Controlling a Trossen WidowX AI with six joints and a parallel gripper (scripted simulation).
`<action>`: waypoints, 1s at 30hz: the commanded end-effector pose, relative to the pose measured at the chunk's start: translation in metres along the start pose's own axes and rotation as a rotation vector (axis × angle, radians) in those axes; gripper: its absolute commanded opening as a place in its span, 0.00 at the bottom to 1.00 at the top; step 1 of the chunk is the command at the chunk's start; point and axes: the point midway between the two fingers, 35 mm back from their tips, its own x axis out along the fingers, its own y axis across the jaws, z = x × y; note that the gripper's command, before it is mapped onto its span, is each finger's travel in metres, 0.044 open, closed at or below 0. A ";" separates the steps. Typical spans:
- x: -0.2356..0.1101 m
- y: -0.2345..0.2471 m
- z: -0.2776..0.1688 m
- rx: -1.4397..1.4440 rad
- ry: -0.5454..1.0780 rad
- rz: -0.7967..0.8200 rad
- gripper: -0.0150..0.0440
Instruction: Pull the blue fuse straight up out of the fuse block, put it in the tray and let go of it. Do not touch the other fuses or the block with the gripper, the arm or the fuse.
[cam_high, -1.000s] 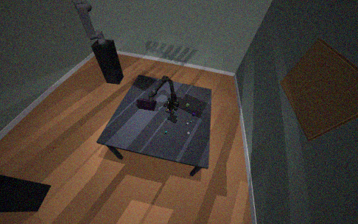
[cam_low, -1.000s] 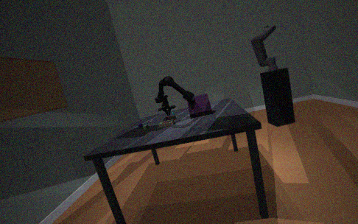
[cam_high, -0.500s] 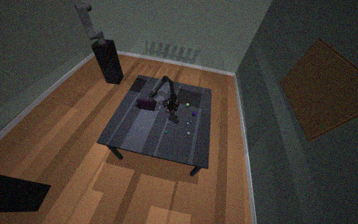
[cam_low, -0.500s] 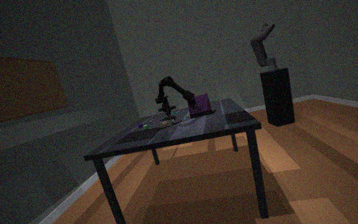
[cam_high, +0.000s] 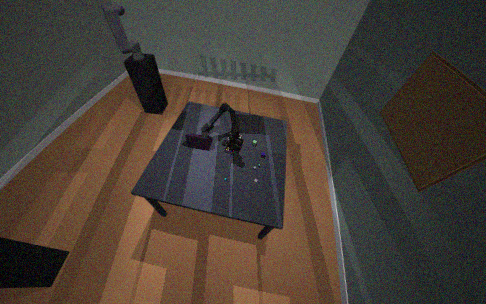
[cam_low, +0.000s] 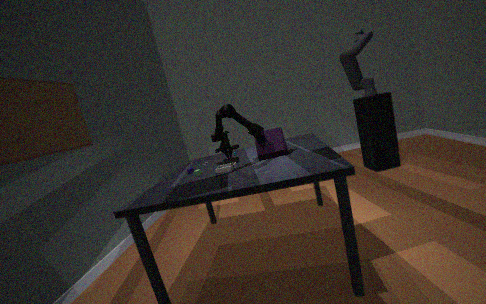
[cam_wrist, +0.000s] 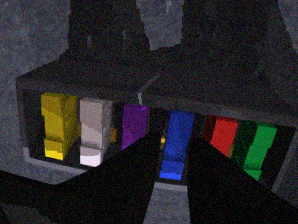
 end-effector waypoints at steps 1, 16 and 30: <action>0.000 0.000 0.000 0.000 0.000 0.000 0.35; -0.001 0.000 0.000 0.000 0.000 0.000 0.25; -0.007 0.000 0.000 0.001 0.000 -0.001 0.25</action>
